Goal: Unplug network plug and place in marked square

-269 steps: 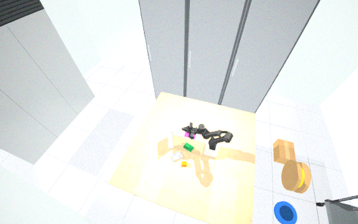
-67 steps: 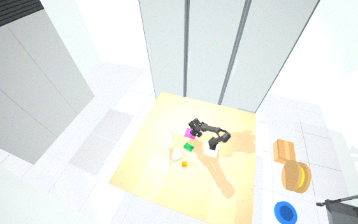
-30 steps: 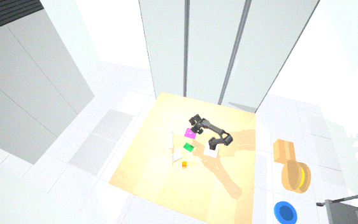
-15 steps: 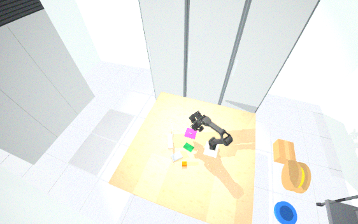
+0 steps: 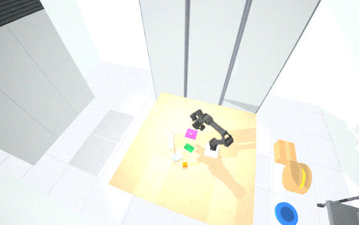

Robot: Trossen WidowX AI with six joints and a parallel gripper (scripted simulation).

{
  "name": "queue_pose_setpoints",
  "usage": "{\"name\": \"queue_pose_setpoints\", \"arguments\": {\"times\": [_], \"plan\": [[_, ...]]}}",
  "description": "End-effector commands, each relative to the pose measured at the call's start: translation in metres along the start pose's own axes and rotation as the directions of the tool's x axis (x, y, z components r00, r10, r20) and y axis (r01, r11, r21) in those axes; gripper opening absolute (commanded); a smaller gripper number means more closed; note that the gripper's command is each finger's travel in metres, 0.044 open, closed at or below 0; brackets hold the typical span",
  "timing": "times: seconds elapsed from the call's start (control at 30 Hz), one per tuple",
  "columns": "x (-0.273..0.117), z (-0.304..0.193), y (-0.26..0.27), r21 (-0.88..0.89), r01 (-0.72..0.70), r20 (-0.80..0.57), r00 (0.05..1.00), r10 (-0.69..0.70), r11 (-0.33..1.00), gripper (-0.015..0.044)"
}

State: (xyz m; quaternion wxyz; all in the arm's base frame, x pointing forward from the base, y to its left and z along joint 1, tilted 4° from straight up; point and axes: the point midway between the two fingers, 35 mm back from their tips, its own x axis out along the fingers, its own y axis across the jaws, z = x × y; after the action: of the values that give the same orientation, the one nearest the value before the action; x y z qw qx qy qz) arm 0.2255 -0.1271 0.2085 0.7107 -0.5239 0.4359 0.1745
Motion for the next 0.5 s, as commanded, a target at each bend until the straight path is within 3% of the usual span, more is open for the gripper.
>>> {"name": "queue_pose_setpoints", "arguments": {"times": [0.0, 0.23, 0.47], "plan": [[-0.0031, 0.001, -0.0009, -0.003, -0.001, 0.006, 1.0, 0.001, 1.0, 0.0261], [-0.0031, 0.001, -0.0009, -0.003, -0.001, 0.006, 1.0, 0.001, 1.0, 0.044], [-0.0031, 0.001, -0.0009, -0.003, -0.001, 0.006, 1.0, 0.001, 1.0, 0.044]]}}
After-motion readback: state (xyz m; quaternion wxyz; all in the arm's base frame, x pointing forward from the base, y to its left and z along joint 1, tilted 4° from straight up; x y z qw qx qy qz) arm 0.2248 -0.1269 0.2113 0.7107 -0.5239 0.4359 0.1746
